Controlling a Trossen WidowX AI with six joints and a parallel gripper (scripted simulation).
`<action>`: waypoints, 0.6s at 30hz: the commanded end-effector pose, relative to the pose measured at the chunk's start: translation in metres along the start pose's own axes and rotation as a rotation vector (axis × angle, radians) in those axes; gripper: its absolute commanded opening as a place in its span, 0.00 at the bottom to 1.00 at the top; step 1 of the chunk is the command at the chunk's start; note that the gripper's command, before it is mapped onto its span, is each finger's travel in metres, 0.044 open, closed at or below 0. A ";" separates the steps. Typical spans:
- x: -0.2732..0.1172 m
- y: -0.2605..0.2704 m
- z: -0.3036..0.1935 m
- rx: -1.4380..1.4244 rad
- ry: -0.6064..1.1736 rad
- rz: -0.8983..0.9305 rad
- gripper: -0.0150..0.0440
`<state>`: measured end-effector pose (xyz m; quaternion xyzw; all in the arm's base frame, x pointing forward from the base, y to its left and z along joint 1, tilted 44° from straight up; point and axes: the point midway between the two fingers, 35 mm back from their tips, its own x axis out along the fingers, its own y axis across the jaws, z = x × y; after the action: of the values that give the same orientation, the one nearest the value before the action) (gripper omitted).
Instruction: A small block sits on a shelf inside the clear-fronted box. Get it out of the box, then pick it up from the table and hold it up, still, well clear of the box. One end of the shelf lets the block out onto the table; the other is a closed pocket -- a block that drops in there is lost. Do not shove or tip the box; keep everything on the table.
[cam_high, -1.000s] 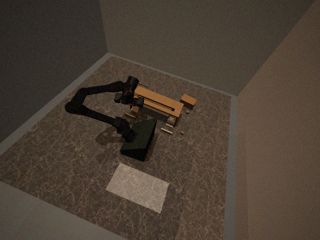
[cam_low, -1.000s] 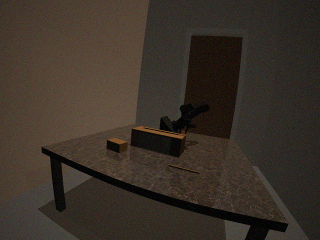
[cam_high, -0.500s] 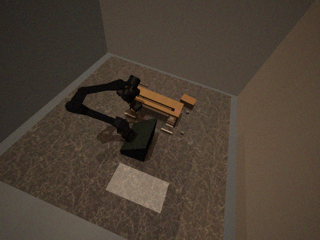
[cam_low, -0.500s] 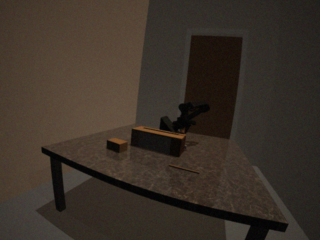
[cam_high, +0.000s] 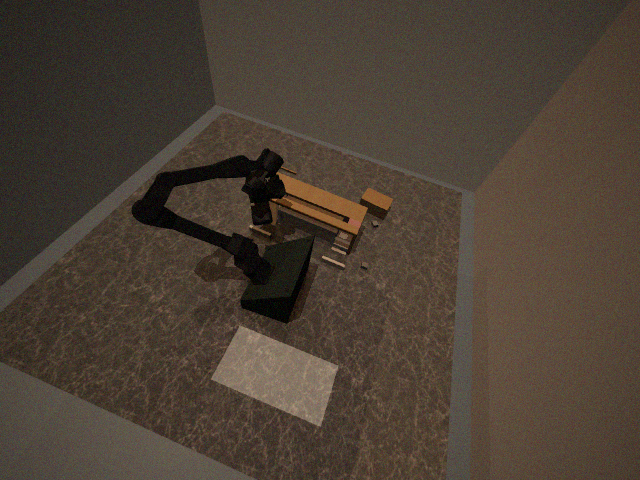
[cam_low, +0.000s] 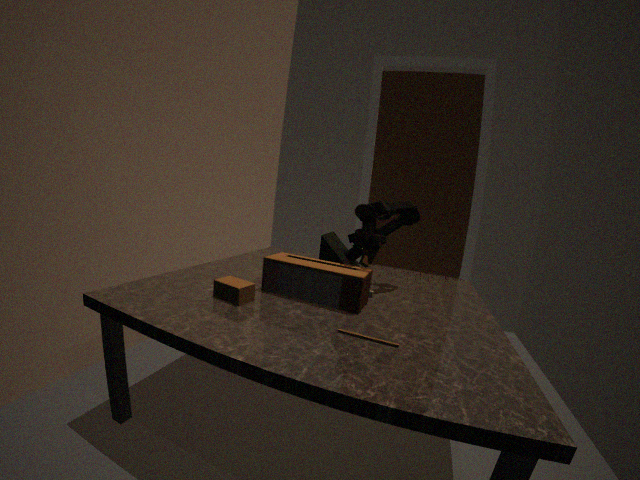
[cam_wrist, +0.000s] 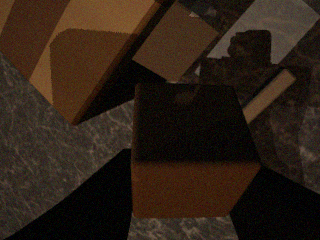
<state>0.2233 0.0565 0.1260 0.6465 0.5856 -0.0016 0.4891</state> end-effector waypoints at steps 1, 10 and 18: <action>-0.004 0.004 0.000 0.151 0.008 0.015 0.25; -0.010 0.007 -0.001 0.511 0.027 0.030 0.25; -0.016 0.010 -0.001 0.831 0.049 0.040 0.25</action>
<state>0.2234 0.0483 0.1379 0.7858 0.5466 -0.1892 0.2191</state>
